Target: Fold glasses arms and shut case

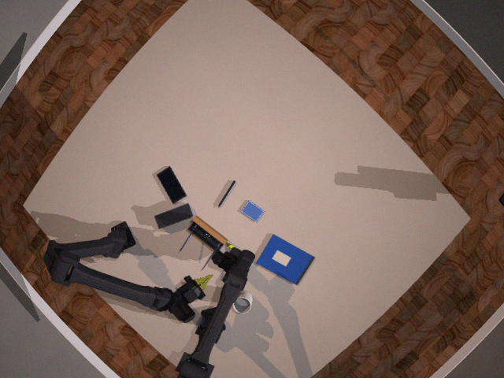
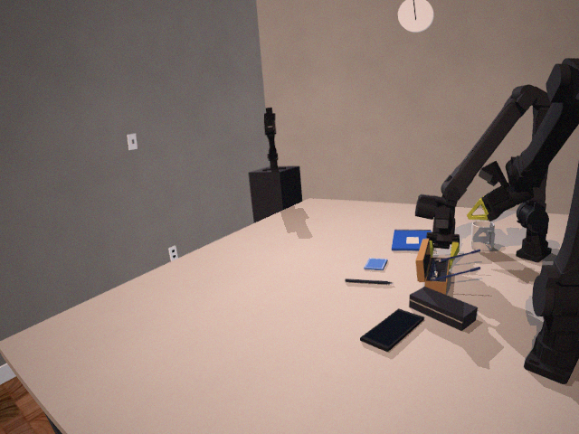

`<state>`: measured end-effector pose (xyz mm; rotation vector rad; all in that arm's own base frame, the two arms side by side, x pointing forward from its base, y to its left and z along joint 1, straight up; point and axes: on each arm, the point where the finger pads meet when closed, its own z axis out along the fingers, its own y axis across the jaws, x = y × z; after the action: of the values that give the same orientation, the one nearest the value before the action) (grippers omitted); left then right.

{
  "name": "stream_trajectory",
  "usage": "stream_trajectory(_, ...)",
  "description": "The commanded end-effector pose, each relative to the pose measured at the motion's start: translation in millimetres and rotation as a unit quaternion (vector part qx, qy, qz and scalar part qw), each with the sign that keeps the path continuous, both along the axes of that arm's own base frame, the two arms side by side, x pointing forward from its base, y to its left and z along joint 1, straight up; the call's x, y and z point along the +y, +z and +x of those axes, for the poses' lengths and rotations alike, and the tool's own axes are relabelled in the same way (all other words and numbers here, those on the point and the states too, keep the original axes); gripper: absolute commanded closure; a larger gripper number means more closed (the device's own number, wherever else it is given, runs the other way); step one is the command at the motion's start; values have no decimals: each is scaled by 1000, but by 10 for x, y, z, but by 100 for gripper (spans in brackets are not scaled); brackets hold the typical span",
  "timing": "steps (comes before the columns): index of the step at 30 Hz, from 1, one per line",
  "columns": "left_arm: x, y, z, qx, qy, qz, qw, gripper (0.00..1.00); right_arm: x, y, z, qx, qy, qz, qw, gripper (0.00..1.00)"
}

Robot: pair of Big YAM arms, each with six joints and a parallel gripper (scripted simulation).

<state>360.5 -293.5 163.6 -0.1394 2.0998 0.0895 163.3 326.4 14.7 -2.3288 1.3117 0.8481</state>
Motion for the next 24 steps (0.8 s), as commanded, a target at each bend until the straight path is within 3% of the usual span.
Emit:
stream_trajectory(1,47,-80,118,-14,20,-14,1000,100,-12,-36,71,13,-16,-14,1000,43)
stream_trajectory(3,-129,-219,-43,-7,-16,-4,1000,100,-12,-36,71,13,-16,-14,1000,43)
stream_trajectory(9,30,-398,37,-6,2,-2,1000,100,-12,-36,71,13,-16,-14,1000,43)
stream_trajectory(12,-66,-138,49,-25,-2,-28,999,100,-12,-36,71,13,-16,-14,1000,43)
stream_trajectory(14,-66,-138,49,-25,-2,-28,999,100,-12,-36,71,13,-16,-14,1000,43)
stream_trajectory(16,27,-465,-7,-3,-2,3,1000,100,-12,-36,71,13,-16,-14,1000,43)
stream_trajectory(24,46,-604,10,-3,2,2,1000,100,-12,-36,71,13,-16,-14,1000,43)
